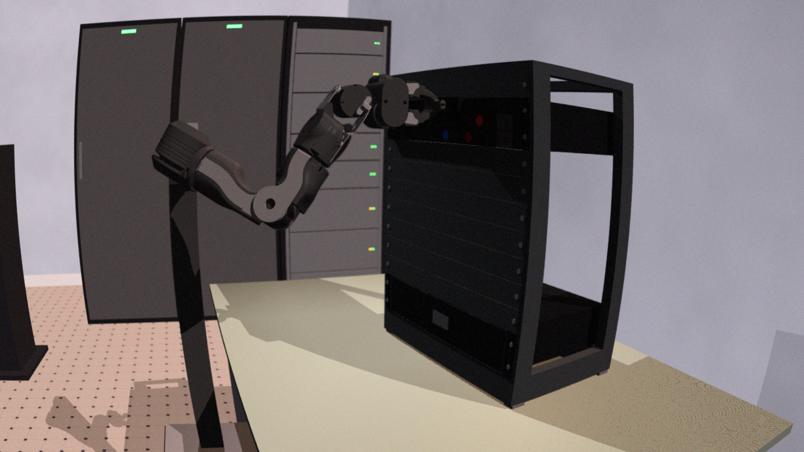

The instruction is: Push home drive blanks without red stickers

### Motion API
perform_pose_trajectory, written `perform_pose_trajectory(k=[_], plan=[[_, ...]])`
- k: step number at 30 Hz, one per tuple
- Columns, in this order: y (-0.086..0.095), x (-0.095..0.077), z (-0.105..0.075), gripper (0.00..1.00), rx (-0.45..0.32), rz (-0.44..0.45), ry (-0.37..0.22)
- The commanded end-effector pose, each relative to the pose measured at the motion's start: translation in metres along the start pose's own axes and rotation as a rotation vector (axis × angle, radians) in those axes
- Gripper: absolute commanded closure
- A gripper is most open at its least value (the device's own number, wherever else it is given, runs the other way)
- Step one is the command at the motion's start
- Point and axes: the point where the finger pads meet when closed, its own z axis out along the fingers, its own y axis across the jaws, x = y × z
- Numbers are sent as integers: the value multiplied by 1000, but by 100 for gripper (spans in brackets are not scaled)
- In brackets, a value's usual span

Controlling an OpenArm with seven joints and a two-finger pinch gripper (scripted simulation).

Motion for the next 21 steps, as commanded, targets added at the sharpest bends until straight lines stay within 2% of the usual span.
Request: perform_pose_trajectory(k=[1,21], plan=[[4,1,0,100,-14,-7,3],[6,3,1,100,-14,-7,2]])
